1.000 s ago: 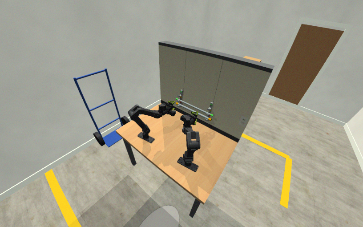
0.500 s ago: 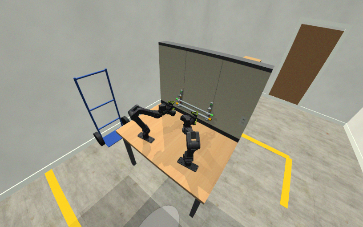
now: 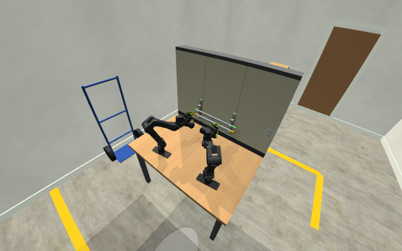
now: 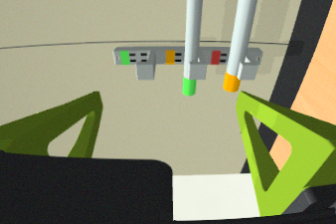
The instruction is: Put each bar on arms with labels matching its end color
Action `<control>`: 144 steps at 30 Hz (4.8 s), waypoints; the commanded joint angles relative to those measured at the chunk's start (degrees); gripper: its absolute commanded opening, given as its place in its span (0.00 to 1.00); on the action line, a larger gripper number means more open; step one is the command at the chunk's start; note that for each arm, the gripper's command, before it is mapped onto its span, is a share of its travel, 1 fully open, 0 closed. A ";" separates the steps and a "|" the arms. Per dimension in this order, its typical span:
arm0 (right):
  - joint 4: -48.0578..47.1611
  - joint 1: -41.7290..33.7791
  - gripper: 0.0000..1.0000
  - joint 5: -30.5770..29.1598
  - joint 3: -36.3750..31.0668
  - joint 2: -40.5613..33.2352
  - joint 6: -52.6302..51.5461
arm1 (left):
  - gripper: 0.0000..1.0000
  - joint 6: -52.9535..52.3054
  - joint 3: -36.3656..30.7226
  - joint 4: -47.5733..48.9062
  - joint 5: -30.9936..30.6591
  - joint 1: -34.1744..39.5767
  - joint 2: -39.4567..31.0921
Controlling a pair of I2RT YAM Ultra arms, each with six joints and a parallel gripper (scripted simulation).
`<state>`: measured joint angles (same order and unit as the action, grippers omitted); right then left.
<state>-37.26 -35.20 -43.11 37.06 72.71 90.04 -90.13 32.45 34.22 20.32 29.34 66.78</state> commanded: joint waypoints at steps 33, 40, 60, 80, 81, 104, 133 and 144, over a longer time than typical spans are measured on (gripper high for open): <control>-16.05 7.06 1.00 7.22 0.25 18.13 -0.17 | 1.00 0.13 1.81 19.15 -3.69 -3.55 21.01; -18.89 8.33 1.00 8.50 1.23 21.90 -0.13 | 1.00 0.11 2.85 22.17 -4.32 -4.18 25.06; -26.00 11.67 1.00 11.86 5.36 32.97 -0.03 | 1.00 0.11 7.95 29.61 -6.00 -5.85 37.46; -26.01 11.68 1.00 11.87 5.42 33.03 -0.04 | 1.00 0.12 8.04 29.62 -6.01 -5.85 37.55; -26.01 11.68 1.00 11.87 5.42 33.03 -0.04 | 1.00 0.12 8.04 29.62 -6.01 -5.85 37.55; -20.68 11.67 1.00 11.85 6.81 28.91 0.06 | 1.00 0.09 9.60 24.01 -6.00 -5.85 33.36; -9.88 11.67 1.00 11.85 11.17 22.46 0.07 | 1.00 0.09 14.00 12.97 -5.99 -5.84 26.71; -6.74 11.67 1.00 11.86 12.78 21.02 0.02 | 1.00 0.11 15.62 9.81 -6.00 -5.85 25.23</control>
<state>-46.13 -23.92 -31.51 47.86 95.22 90.15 -90.19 46.35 45.98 14.66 23.97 93.21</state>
